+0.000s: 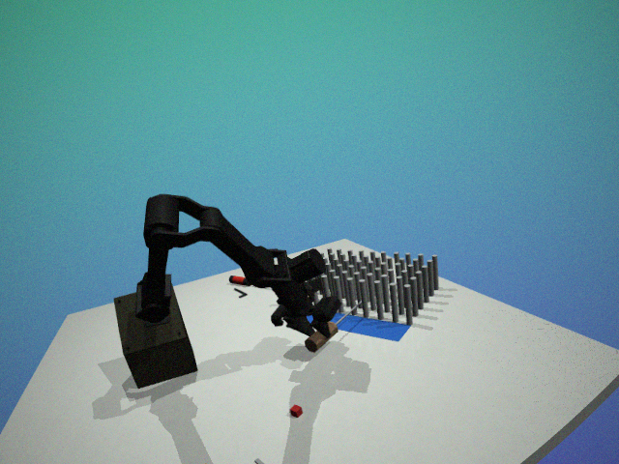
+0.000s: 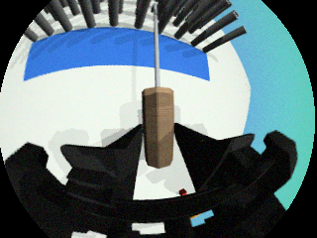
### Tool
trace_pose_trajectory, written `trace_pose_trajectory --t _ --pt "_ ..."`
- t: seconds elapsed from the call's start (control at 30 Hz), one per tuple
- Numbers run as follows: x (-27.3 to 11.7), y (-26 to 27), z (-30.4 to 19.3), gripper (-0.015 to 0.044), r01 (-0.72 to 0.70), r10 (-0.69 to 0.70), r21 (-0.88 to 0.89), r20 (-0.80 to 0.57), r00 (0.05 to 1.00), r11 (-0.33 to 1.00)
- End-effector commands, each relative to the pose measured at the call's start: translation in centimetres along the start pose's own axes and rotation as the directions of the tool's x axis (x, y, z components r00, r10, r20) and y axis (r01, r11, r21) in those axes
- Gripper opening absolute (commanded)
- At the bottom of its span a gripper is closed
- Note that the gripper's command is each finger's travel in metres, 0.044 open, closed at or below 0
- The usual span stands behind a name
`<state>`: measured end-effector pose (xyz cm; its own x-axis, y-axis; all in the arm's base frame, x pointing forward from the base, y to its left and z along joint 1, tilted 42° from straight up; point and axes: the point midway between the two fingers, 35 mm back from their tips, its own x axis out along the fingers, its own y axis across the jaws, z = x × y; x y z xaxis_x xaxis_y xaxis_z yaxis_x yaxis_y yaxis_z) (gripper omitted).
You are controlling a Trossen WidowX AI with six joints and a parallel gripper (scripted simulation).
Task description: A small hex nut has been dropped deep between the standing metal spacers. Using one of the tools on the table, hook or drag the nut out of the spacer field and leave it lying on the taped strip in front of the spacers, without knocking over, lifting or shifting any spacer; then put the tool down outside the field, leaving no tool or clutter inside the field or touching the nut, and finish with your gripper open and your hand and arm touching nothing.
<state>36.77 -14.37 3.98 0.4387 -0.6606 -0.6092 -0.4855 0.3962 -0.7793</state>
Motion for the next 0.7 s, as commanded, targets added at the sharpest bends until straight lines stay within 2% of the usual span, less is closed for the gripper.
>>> trace_pose_trajectory --t 0.0,0.67 --pt "0.0 -0.1 0.5 0.0000 0.005 -0.005 0.004 0.003 1.000 1.000" --pt "0.4 -0.2 1.9 0.0000 0.005 -0.005 0.004 0.004 1.000 1.000"
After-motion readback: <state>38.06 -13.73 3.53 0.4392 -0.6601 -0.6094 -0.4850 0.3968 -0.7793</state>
